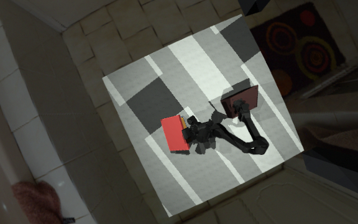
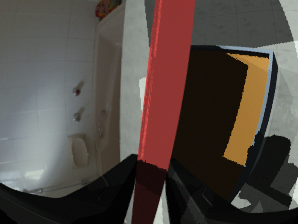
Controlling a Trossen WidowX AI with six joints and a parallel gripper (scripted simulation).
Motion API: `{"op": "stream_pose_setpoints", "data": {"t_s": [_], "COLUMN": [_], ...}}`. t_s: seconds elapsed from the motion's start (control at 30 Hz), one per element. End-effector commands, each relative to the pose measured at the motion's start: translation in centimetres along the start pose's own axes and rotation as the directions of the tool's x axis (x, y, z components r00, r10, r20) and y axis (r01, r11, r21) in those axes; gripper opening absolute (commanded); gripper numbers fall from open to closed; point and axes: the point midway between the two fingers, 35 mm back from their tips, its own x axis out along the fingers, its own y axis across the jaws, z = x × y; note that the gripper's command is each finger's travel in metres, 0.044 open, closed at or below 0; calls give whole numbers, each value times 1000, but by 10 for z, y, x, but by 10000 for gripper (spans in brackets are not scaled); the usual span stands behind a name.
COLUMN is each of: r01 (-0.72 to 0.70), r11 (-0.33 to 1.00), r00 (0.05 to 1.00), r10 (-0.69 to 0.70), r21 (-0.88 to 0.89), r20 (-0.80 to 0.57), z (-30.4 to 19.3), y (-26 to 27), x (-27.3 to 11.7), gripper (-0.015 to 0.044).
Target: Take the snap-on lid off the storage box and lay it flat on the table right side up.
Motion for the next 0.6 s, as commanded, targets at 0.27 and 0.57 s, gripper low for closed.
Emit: {"op": "stream_pose_setpoints", "data": {"t_s": [0.27,0.57], "r01": [-15,-15], "r11": [1000,1000], "r00": [1000,1000], "r10": [15,15], "r21": [-15,-15], "r20": [-5,-5], "z": [-2,-5], "y": [18,15], "x": [-12,-12], "gripper": [0,0]}}
